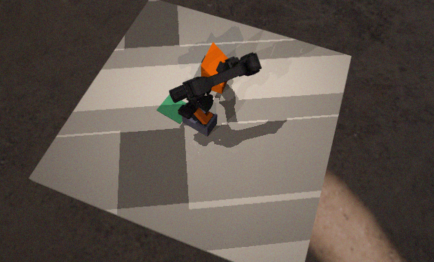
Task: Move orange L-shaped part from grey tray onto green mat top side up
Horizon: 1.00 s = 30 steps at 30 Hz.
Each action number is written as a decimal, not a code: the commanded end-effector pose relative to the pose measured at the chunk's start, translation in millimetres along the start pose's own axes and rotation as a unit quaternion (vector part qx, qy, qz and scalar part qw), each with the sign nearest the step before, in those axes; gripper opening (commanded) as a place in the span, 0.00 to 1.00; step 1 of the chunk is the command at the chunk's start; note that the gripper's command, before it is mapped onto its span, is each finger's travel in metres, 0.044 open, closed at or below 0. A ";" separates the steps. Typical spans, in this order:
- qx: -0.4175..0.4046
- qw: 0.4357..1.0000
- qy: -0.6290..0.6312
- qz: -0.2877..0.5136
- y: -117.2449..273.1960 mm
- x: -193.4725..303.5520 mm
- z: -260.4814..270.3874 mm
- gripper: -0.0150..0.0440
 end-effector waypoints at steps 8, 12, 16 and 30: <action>0.000 1.000 0.000 0.003 13.2 1.1 0.4 0.25; 0.000 1.000 0.000 0.003 15.6 1.1 0.4 0.25; 0.000 1.000 0.000 0.003 19.1 2.2 0.8 0.25; 0.000 1.000 0.000 0.005 16.1 75.2 23.2 0.25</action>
Point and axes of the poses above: the point midway between the two fingers, 35 mm back from their tips, its own y axis back along the fingers, its own z axis across the jaws, x = y × z, the point moved 4 cm from there along y, back along the fingers, and after that the axes turned 12 degrees about y, right-handed, at the moved point
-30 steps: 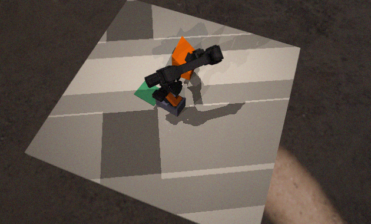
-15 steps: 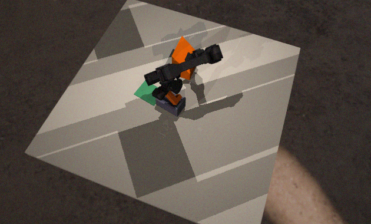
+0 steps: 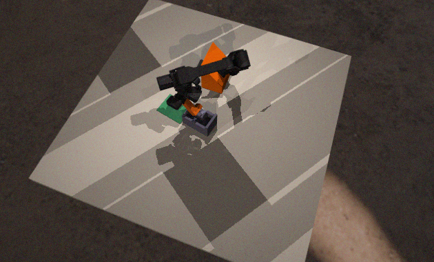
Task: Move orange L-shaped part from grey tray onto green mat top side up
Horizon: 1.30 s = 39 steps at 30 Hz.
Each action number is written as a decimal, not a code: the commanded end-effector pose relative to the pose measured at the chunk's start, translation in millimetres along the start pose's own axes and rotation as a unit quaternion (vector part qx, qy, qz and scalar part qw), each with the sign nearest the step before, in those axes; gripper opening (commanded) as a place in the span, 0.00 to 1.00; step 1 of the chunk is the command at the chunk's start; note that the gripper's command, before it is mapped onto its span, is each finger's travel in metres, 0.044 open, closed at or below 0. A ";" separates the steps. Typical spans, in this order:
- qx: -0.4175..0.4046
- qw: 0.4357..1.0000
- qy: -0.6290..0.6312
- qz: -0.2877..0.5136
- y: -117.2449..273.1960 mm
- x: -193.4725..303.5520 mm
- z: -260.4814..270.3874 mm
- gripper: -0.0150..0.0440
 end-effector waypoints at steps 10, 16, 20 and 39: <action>0.002 1.000 0.002 0.007 3.5 72.1 22.2 0.25; 0.002 1.000 0.002 0.008 4.1 97.4 30.0 0.25; 0.002 1.000 0.002 0.008 3.3 98.2 30.2 0.25; 0.002 1.000 0.003 0.008 -25.6 98.8 29.7 0.25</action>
Point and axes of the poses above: the point midway between the two fingers, 35 mm back from their tips, its own y axis back along the fingers, its own z axis across the jaws, x = y × z, the point moved 4 cm from there along y, back along the fingers, and after that the axes turned 12 degrees about y, right-handed, at the moved point
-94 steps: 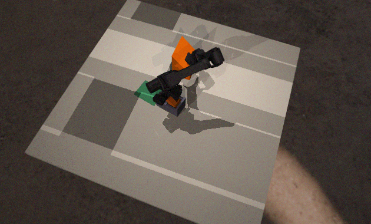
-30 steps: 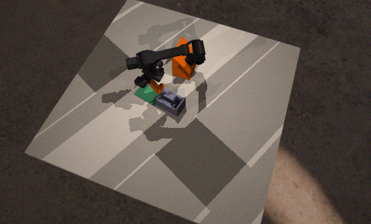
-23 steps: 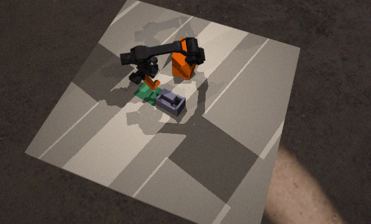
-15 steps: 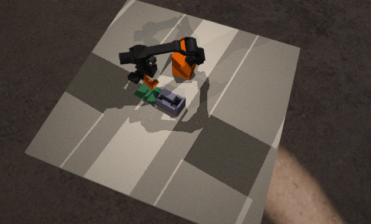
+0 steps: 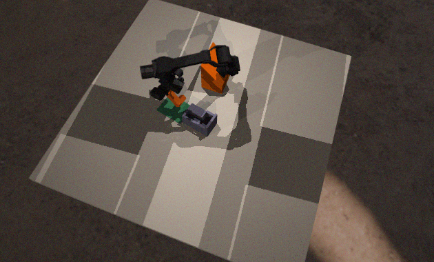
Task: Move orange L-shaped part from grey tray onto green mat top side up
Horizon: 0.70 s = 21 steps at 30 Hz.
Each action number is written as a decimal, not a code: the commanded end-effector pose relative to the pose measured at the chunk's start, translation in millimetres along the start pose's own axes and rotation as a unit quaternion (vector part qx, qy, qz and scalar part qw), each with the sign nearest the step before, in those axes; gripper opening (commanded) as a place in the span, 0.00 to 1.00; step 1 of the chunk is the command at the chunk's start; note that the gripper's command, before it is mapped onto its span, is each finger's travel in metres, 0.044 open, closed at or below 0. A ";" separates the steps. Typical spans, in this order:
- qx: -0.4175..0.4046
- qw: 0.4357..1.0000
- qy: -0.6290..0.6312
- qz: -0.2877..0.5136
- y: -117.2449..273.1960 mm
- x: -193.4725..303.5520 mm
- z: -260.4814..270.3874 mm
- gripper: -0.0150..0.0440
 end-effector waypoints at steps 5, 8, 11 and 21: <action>0.004 1.000 -0.001 -0.001 -11.2 0.1 -0.7 0.25; 0.004 1.000 -0.001 -0.001 -16.1 0.1 -0.8 0.25; 0.004 1.000 -0.001 -0.001 -21.0 0.1 -0.8 0.25; 0.004 1.000 -0.001 -0.001 -37.4 -0.1 -1.0 0.25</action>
Point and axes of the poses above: the point midway between the two fingers, 35 mm back from their tips, its own y axis back along the fingers, its own z axis across the jaws, x = y × z, the point moved 4 cm from there along y, back along the fingers, and after that the axes turned 12 degrees about y, right-handed, at the moved point
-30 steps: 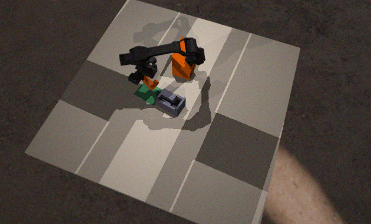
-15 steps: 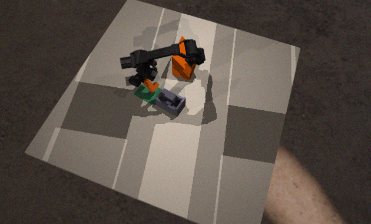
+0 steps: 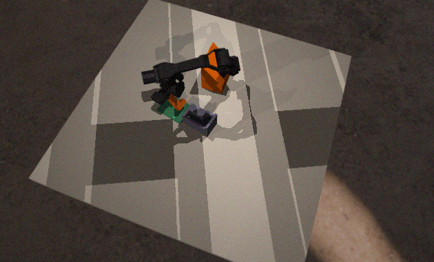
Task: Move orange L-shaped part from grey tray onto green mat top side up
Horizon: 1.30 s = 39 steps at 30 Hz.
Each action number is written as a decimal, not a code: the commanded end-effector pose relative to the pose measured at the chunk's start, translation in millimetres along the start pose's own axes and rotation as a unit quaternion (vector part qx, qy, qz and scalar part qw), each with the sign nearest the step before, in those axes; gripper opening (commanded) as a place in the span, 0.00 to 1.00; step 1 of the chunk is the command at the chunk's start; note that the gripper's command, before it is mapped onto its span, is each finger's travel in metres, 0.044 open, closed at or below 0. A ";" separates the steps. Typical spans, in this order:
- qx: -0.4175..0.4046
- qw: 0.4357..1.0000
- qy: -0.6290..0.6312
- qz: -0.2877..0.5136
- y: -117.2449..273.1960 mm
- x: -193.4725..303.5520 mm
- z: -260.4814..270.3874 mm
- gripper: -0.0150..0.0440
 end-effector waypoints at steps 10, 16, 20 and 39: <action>0.004 1.000 -0.001 -0.001 -18.9 -0.2 -0.5 0.25; -0.001 1.000 0.000 -0.001 -20.7 -0.8 0.2 0.30; -0.001 1.000 0.000 -0.001 -20.7 -0.8 0.2 0.48; 0.011 1.000 -0.003 0.003 61.5 2.2 -0.8 0.93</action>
Point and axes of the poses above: the point midway between the two fingers, 35 mm back from their tips, its own y axis back along the fingers, its own z axis across the jaws, x = y × z, the point moved 4 cm from there along y, back along the fingers, and after that the axes turned 12 degrees about y, right-handed, at the moved point
